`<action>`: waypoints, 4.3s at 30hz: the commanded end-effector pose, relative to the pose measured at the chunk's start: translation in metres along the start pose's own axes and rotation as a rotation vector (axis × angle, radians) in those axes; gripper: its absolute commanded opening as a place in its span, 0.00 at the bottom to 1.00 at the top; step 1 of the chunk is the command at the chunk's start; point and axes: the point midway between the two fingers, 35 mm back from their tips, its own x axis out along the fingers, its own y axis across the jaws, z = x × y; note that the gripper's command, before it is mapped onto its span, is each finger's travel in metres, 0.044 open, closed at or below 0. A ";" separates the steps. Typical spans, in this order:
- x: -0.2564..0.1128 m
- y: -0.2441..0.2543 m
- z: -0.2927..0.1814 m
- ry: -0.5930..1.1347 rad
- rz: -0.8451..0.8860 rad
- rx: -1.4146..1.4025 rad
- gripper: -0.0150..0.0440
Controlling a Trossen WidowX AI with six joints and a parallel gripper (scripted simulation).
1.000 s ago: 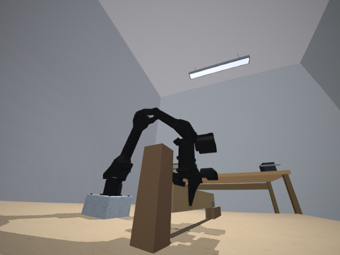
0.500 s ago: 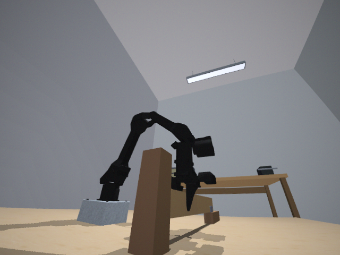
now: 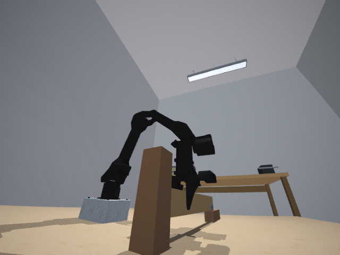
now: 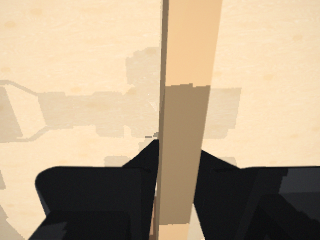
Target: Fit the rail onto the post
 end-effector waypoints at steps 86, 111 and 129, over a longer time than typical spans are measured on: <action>-0.001 -0.001 -0.012 0.004 -0.003 -0.002 0.25; -0.003 0.000 -0.014 0.004 -0.003 -0.002 0.25; -0.001 0.000 -0.019 0.005 -0.003 -0.002 0.25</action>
